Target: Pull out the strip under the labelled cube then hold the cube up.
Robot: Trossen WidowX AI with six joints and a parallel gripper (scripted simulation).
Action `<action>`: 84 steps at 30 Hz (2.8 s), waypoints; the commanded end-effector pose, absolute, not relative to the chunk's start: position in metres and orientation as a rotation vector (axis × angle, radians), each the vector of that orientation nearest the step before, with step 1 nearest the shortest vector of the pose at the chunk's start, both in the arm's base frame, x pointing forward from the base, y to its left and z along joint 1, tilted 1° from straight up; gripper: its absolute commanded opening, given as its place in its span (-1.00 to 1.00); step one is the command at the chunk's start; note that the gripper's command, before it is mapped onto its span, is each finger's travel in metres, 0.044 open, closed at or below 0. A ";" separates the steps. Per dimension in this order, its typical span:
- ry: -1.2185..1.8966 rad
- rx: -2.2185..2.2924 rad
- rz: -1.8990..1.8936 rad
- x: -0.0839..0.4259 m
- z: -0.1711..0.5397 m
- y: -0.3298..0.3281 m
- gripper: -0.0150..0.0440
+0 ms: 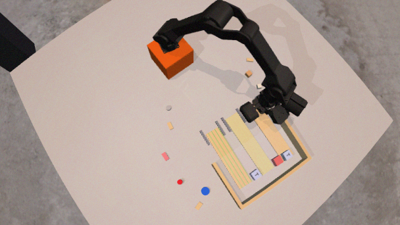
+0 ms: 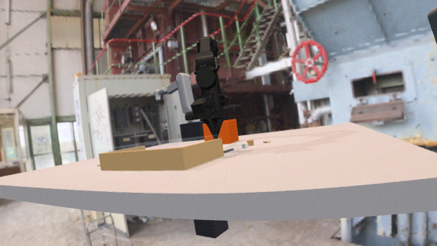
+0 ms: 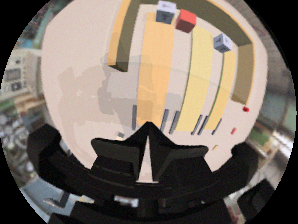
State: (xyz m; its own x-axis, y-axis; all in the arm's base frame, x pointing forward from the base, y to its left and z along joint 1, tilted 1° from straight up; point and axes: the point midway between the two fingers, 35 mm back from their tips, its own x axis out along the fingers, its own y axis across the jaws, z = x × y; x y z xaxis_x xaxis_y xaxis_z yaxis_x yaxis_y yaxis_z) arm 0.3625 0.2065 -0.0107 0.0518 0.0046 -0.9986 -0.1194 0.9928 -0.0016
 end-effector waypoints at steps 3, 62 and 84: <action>1.524 -0.090 0.092 0.362 -0.023 0.206 -0.49; 1.524 -0.090 0.092 0.363 -0.054 0.205 -0.49; 1.524 -0.090 0.092 0.360 -0.056 0.204 -0.49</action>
State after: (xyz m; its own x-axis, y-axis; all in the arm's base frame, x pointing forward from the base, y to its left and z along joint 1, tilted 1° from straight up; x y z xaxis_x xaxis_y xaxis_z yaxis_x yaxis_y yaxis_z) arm 0.3628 0.2041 -0.0529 0.0477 0.0021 -0.9989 -0.1140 0.9935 -0.0034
